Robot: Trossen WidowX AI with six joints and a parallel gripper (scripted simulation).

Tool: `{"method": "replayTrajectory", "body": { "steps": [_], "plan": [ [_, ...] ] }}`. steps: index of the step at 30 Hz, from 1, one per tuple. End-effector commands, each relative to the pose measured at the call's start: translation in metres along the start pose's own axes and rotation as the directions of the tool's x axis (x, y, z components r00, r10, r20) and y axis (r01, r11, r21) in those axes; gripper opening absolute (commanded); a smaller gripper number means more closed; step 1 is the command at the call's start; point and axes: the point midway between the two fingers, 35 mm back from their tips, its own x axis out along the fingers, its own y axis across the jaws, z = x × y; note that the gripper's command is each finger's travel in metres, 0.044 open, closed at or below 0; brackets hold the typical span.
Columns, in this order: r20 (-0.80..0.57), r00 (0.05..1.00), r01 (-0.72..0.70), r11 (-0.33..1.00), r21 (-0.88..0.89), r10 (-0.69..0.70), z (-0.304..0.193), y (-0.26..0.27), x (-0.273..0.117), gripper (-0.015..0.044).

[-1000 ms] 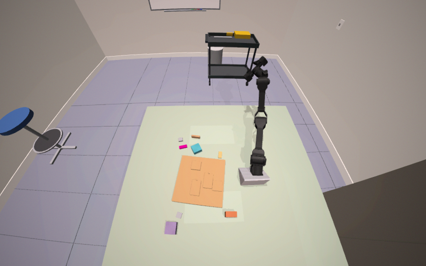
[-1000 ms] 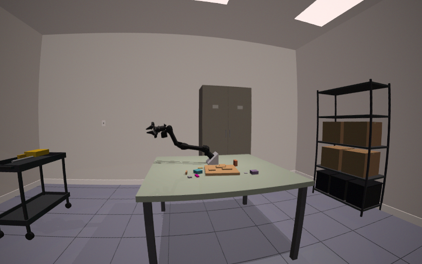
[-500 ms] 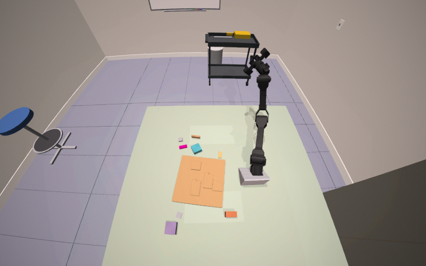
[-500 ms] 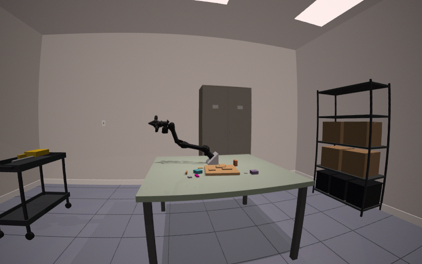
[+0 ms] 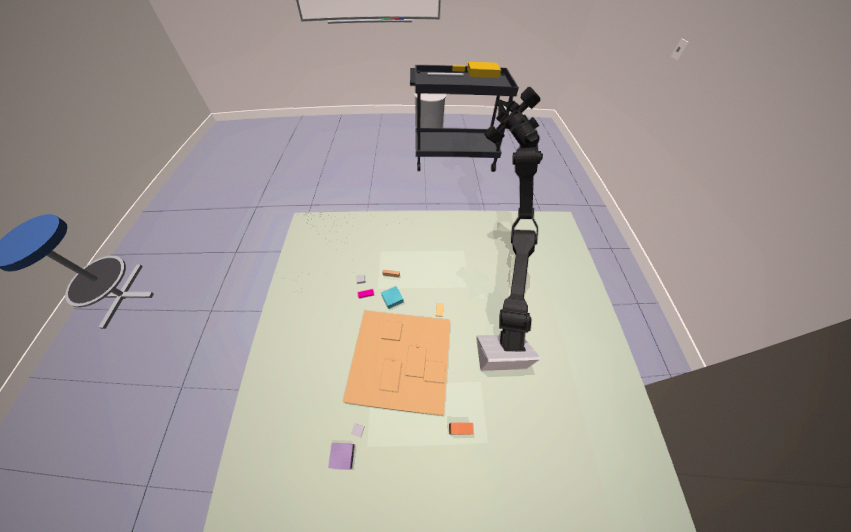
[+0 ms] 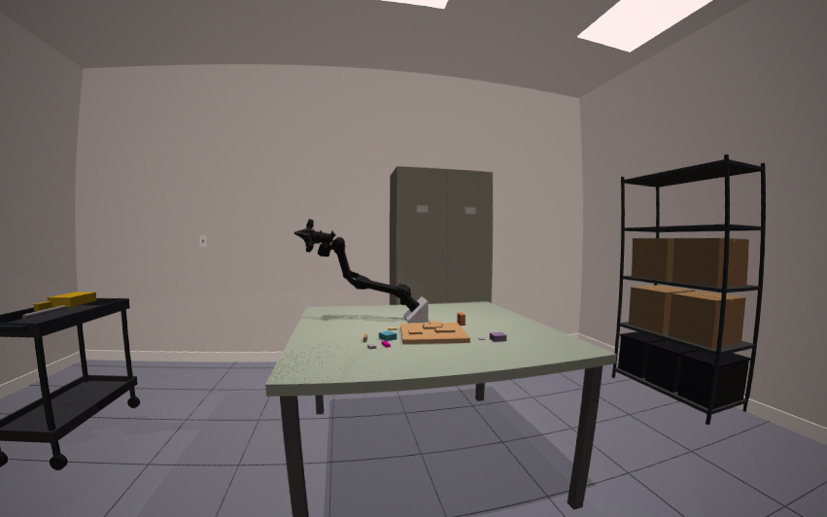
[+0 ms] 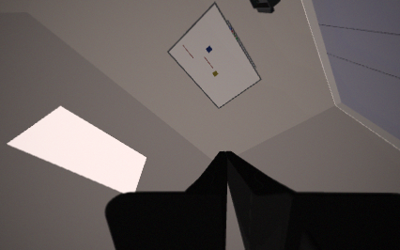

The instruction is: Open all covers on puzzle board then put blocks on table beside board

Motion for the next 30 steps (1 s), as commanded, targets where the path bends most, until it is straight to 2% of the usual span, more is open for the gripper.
{"method": "replayTrajectory", "body": {
  "steps": [1,12,30],
  "plan": [
    [-0.042,0.999,-0.022,0.999,-0.030,0.021,-0.020,0.008,-0.004,0.0000],
    [-0.120,0.991,-0.069,0.997,-0.035,0.064,-0.052,0.018,-0.015,0.0000],
    [-0.210,0.974,-0.119,0.979,-0.166,0.083,-0.104,0.027,-0.033,0.0000]
  ]
}}
